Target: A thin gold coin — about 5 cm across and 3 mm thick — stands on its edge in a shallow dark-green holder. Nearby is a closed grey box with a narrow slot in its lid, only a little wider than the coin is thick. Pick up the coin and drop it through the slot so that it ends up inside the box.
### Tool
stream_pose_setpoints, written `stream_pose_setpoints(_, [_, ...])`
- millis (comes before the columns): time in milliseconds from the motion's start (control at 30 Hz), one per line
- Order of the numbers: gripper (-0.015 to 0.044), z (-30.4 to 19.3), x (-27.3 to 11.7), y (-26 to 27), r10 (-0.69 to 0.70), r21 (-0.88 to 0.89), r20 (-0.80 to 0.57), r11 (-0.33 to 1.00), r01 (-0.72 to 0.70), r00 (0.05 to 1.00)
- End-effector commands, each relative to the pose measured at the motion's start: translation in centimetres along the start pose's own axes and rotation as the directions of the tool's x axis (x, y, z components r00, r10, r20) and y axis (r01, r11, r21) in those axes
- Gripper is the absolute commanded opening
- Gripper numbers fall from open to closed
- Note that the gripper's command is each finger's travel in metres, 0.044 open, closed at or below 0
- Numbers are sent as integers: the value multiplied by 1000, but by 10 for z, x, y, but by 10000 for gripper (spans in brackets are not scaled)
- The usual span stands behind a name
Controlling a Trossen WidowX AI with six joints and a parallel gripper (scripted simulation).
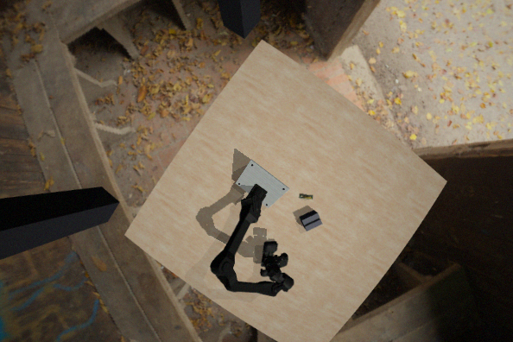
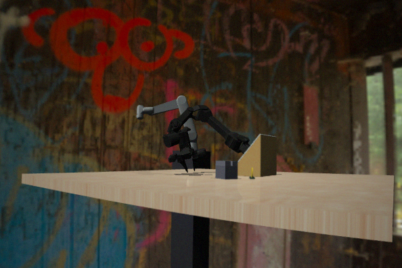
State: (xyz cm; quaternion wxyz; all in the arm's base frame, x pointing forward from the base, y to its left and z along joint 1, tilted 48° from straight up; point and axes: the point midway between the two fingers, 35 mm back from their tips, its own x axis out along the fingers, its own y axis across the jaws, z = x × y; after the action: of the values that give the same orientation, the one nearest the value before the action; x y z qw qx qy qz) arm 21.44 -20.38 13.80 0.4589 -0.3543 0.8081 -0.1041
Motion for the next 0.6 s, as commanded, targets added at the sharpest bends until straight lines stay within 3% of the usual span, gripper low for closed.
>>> stream_pose_setpoints(0, [161,46,-18,27,-17,-34,56,999,19,998])
stream_pose_setpoints(267, [161,133,-57,131,-30,-112,159,993,49,987])
stream_pose_setpoints(567, [161,168,-82,253,-129,-21,220,990,137,967])
